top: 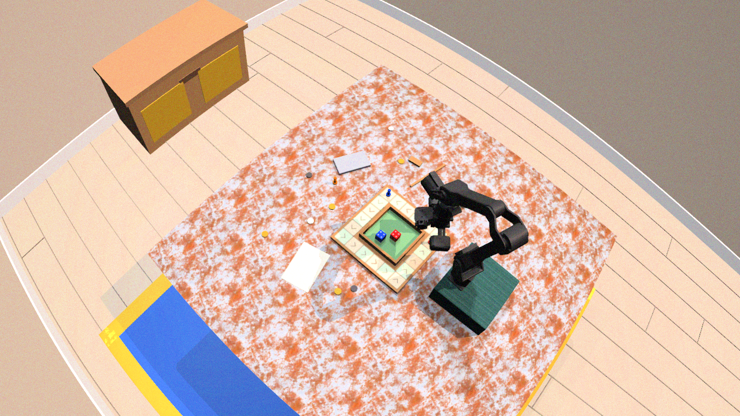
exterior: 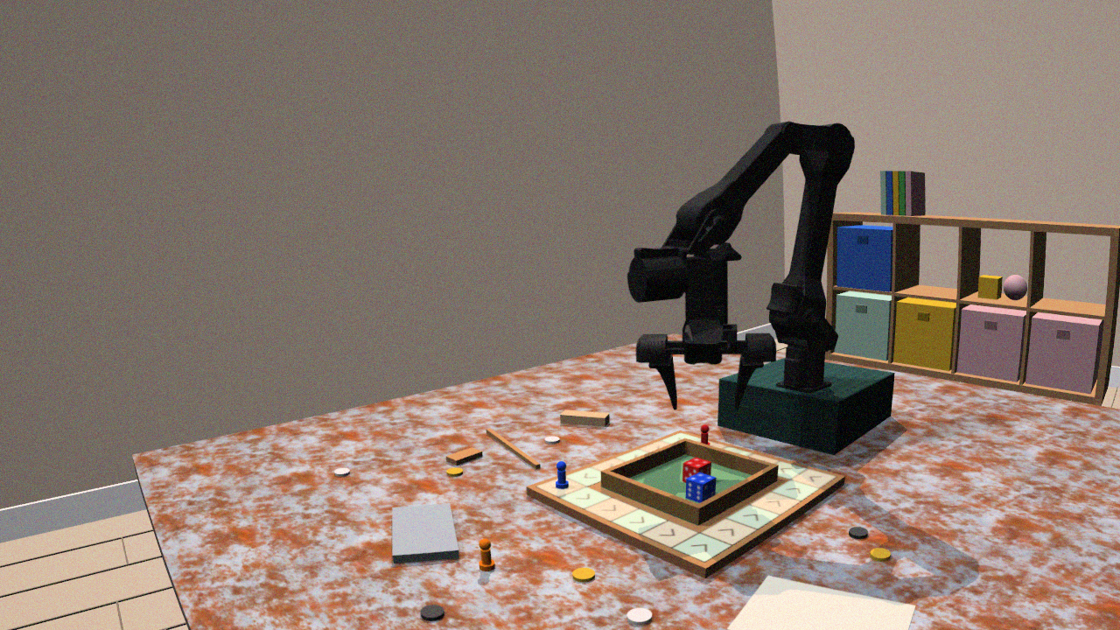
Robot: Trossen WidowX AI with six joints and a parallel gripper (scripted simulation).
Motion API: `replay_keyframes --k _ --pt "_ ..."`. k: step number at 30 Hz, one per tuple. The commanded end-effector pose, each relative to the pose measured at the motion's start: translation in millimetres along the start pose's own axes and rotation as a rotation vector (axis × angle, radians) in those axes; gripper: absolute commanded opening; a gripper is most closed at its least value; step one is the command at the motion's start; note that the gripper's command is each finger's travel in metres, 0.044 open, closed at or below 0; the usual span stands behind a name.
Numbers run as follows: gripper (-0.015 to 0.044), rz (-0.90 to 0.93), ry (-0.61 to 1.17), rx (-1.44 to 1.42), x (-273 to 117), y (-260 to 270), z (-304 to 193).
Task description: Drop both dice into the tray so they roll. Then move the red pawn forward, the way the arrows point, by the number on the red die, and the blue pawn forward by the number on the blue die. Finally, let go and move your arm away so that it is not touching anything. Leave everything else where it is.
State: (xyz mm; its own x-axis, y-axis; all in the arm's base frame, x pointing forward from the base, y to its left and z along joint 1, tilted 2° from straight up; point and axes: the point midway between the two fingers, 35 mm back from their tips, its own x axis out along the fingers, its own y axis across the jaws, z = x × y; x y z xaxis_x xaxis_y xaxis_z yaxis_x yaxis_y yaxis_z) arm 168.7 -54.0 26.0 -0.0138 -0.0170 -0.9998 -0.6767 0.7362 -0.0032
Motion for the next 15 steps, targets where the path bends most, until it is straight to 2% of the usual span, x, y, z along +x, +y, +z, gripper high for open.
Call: replay_keyframes --k 1,6,15 --pt "0.0335 -0.008 -0.002 -0.007 -11.9 -21.5 14.0" --pt "0.0204 -0.012 -0.005 -0.025 -25.8 -69.6 48.9" --pt "0.0200 -0.019 -0.010 -0.058 -23.5 -149.7 115.1"
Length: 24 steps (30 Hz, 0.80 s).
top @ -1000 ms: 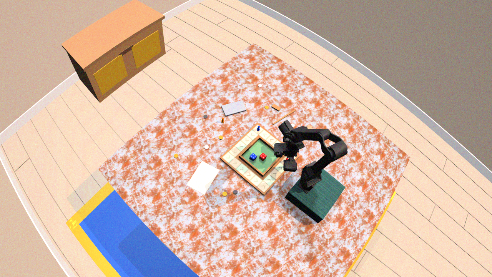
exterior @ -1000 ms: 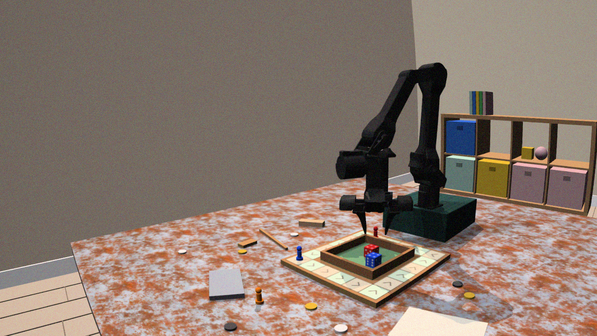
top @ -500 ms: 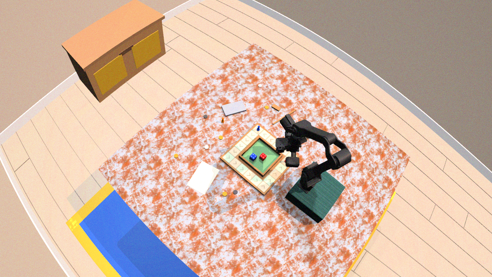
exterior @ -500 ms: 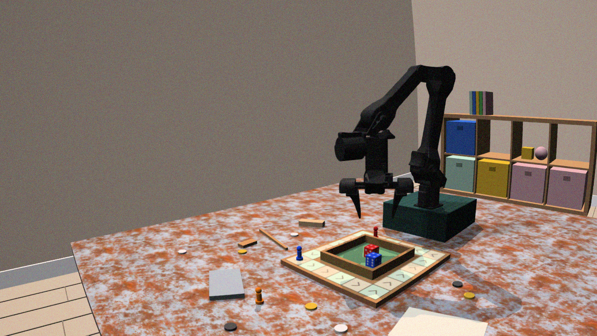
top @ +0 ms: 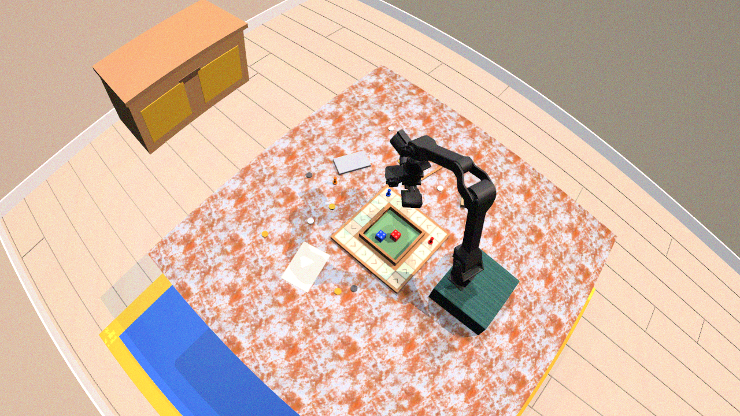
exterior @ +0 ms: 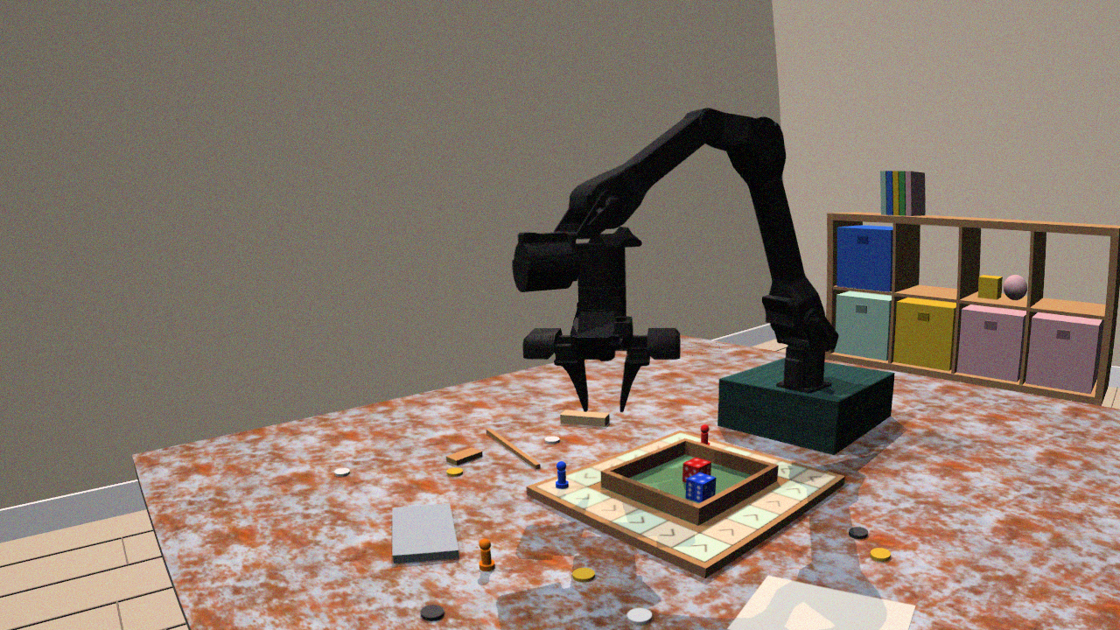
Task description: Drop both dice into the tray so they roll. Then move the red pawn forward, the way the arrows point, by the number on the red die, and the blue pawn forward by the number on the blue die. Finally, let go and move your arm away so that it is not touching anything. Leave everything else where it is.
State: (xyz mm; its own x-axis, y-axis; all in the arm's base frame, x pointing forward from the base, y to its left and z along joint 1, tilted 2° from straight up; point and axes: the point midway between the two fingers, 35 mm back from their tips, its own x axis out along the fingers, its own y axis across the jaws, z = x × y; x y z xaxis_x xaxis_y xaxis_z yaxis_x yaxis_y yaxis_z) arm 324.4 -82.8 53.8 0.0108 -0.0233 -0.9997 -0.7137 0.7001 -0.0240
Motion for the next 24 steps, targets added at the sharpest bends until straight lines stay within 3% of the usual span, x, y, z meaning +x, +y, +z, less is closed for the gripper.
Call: replay_keyframes --k 1,5,24 --pt "0.0200 0.002 0.003 -0.010 9.3 -32.2 26.1" --pt "0.0200 0.001 0.001 -0.019 17.6 -49.5 46.5" --pt "0.0200 0.001 0.001 -0.019 43.4 -49.0 47.9"
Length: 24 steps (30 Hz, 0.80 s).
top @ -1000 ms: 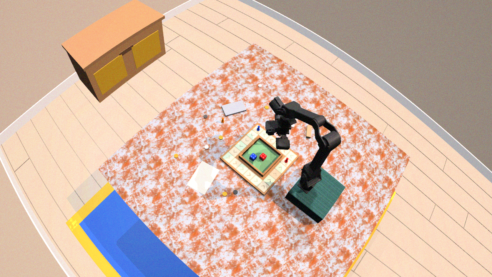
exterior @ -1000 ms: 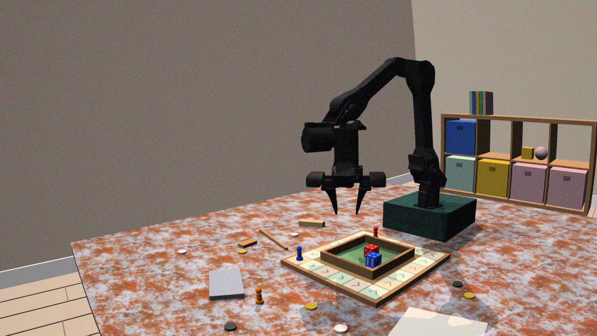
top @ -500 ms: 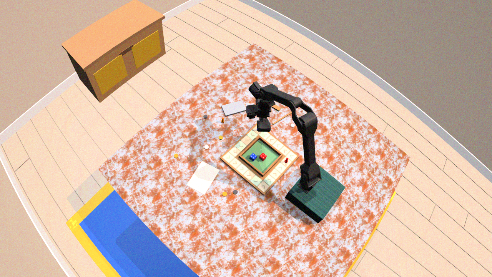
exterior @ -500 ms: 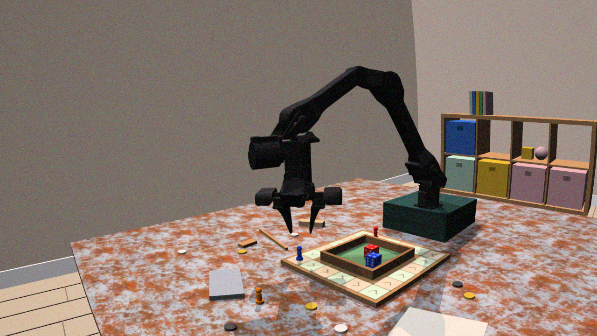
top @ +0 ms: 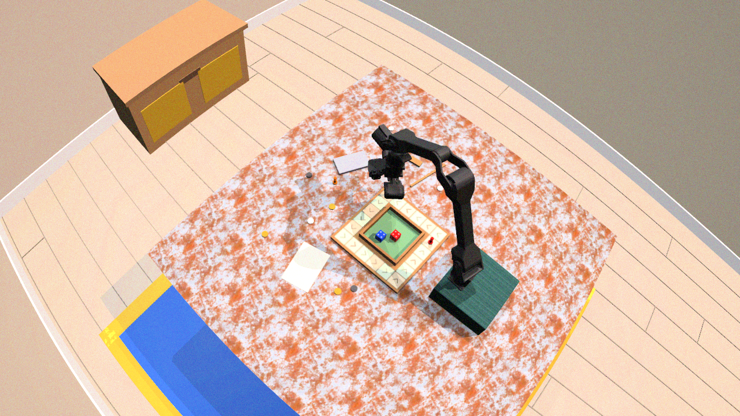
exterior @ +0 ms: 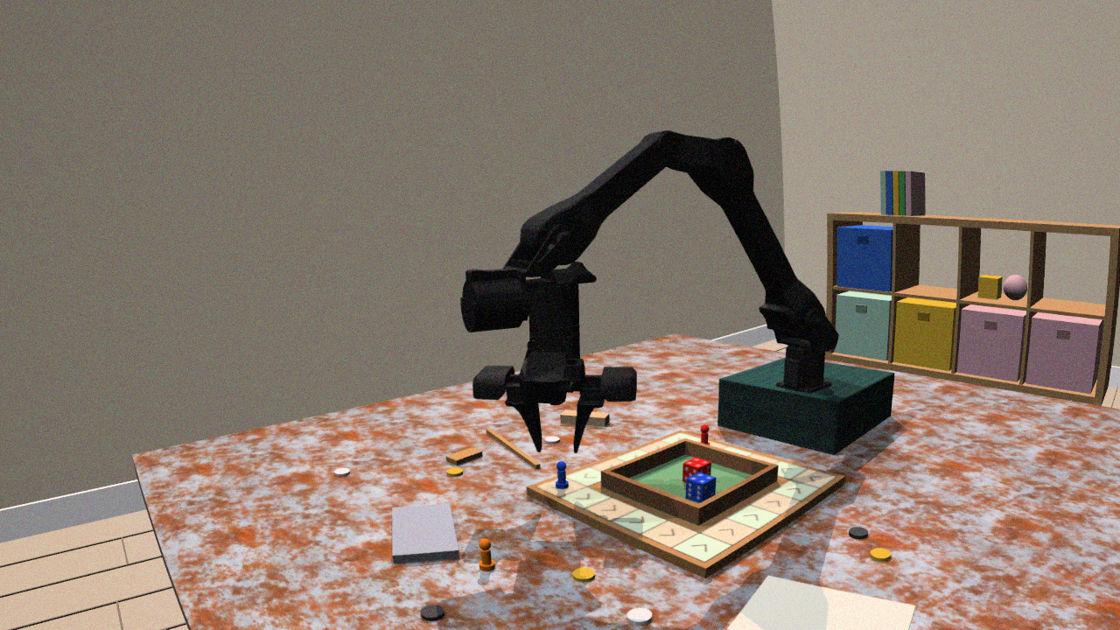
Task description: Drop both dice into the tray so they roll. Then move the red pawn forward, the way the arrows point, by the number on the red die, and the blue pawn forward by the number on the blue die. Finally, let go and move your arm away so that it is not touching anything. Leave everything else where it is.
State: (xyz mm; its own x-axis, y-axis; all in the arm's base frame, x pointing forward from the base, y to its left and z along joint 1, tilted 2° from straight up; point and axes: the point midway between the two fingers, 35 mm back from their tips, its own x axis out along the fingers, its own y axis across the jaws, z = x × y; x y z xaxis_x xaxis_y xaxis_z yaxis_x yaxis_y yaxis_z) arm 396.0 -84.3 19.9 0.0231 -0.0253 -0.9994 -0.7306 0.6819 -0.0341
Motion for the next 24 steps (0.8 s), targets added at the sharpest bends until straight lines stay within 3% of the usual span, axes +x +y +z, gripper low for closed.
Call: replay_keyframes --k 1,20,24 --pt "0.0200 0.011 0.008 0.005 10.4 2.5 -1.5" --pt "0.0200 0.011 0.008 0.005 39.1 3.5 -1.8" --pt "0.0095 0.011 0.008 0.005 39.1 3.5 -1.8"
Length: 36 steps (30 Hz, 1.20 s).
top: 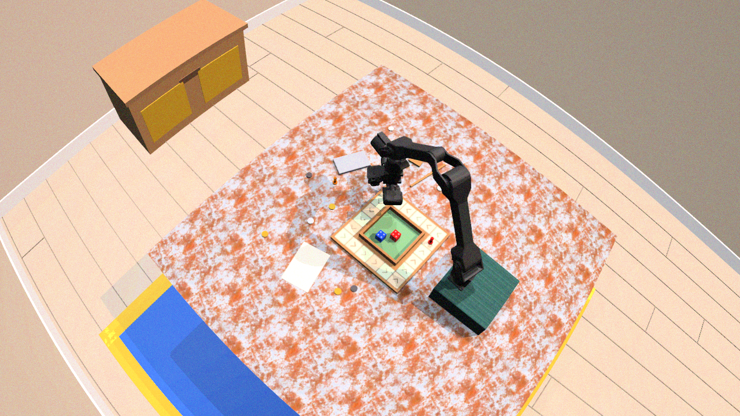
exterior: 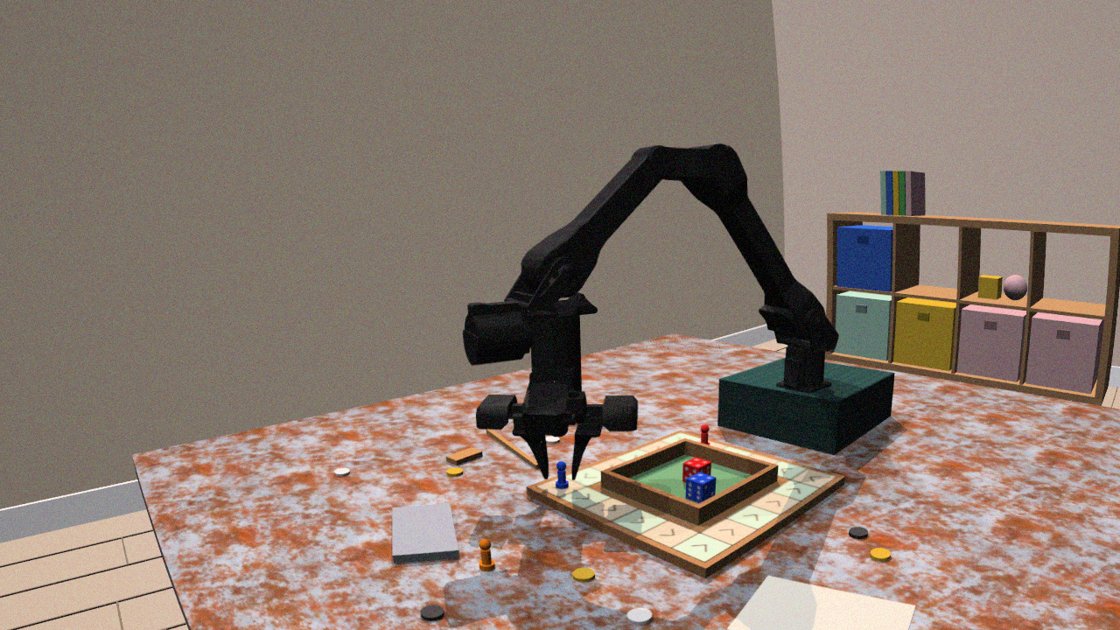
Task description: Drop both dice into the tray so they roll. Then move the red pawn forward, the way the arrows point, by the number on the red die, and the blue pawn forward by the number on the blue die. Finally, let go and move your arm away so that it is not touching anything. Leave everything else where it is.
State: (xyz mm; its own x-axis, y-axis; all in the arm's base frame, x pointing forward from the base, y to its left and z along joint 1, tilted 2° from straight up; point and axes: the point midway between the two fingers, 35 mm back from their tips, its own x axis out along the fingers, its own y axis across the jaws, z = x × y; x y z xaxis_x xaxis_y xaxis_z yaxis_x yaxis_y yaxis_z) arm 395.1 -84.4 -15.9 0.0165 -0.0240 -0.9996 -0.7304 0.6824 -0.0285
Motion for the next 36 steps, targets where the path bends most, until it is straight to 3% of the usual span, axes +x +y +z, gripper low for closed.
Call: replay_keyframes --k 1,13,30,36 --pt "0.0069 0.006 0.005 0.005 3.3 1.7 -1.2" --pt "0.0000 0.006 0.005 0.005 -1.2 0.7 -0.9" --pt "0.0000 0.005 0.005 0.005 -119.2 -3.2 -4.9" --pt "0.0000 0.005 0.004 0.005 -122.1 -0.3 -1.5"
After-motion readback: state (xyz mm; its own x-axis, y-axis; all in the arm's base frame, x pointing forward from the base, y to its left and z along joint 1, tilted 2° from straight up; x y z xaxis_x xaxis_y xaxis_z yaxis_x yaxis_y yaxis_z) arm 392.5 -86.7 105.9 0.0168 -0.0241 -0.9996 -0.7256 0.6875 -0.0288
